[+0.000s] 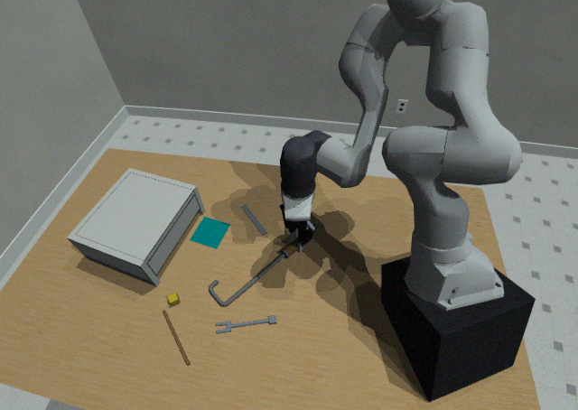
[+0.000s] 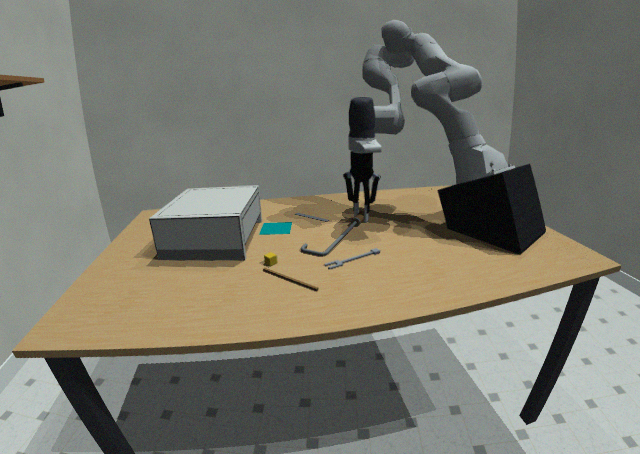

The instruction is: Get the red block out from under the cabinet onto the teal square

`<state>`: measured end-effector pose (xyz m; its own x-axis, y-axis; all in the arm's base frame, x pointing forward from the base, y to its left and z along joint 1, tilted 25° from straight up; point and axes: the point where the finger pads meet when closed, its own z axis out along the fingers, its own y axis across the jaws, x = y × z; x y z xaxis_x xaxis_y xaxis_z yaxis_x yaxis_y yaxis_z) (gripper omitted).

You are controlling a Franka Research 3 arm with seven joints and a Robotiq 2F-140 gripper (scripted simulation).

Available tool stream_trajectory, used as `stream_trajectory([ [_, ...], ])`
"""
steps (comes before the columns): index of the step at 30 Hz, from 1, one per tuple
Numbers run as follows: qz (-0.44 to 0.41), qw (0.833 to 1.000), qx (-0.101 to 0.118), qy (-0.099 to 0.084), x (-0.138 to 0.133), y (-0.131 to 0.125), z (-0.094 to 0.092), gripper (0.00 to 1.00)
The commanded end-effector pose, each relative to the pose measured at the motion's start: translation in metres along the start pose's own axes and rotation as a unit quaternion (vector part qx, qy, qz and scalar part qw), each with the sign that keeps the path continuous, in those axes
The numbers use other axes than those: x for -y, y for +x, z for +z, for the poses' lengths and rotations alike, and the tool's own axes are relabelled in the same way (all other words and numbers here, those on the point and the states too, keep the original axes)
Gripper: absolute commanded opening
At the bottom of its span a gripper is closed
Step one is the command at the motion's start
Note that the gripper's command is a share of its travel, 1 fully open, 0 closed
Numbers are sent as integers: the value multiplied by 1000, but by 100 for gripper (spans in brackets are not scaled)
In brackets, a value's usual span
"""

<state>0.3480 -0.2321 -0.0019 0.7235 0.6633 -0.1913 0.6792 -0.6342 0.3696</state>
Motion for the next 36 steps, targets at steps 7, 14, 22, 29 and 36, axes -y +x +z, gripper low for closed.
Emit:
stream_trajectory([
  [7,1,1000,-1,-1,-1,1,0,0],
  [14,1,1000,-1,-1,-1,1,-1,0],
  [22,1,1000,-1,-1,-1,1,-4,0],
  [29,1,1000,-1,-1,-1,1,-4,0],
  [36,1,1000,-1,-1,-1,1,-4,0],
])
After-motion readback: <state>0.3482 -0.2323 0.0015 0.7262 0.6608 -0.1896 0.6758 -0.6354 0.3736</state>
